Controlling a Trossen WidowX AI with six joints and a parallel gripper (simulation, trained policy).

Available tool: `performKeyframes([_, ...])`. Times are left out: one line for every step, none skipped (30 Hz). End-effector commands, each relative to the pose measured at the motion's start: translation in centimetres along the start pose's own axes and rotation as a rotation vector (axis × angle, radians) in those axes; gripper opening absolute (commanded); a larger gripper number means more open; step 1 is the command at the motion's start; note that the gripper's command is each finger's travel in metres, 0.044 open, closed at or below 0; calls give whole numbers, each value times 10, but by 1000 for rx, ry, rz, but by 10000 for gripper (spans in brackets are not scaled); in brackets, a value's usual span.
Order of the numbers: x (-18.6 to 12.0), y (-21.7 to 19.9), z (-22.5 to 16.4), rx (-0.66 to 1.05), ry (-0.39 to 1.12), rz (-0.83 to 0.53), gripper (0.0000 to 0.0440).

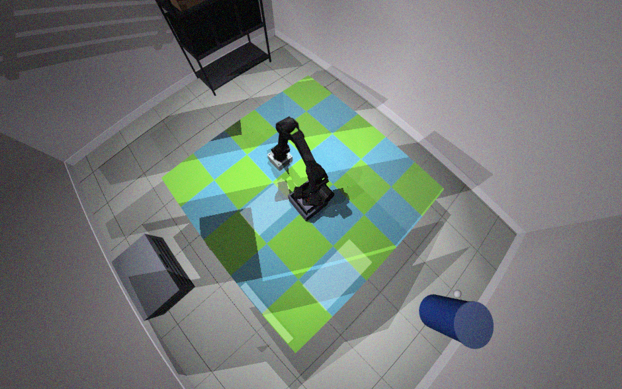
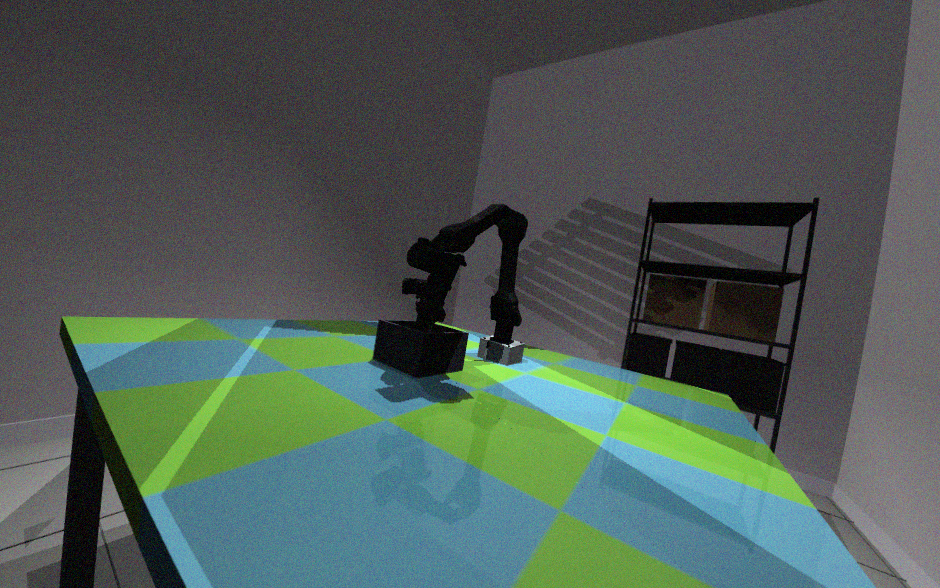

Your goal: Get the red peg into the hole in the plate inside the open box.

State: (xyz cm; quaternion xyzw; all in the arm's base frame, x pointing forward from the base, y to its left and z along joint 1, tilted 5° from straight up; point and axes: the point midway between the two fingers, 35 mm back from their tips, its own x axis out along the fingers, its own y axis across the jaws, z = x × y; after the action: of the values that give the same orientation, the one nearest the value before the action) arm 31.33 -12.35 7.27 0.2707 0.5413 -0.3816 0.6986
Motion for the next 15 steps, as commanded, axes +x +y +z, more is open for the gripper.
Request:
performKeyframes([3, 2, 5, -19, 7, -9, 153])
performKeyframes([3, 2, 7, -22, 8, -10, 152])
performKeyframes([4, 3, 9, -25, 8, -11, 152])
performKeyframes([4, 4, 11, -28, 9, -13, 151])
performKeyframes([5, 4, 13, -31, 10, -14, 150])
performKeyframes([5, 5, 15, -33, 11, -15, 149])
performKeyframes([6, 5, 17, -35, 12, -16, 148])
performKeyframes([7, 5, 19, -37, 13, -17, 147])
performKeyframes([7, 6, 20, -39, 15, -19, 145])
performKeyframes([8, 6, 22, -41, 16, -20, 144])
performKeyframes([8, 6, 24, -43, 18, -21, 142])
performKeyframes([9, 6, 25, -44, 19, -22, 141])
performKeyframes([9, 6, 27, -46, 21, -23, 139])
performKeyframes([10, 6, 29, -47, 23, -24, 137])
performKeyframes([10, 6, 30, -48, 26, -25, 135])
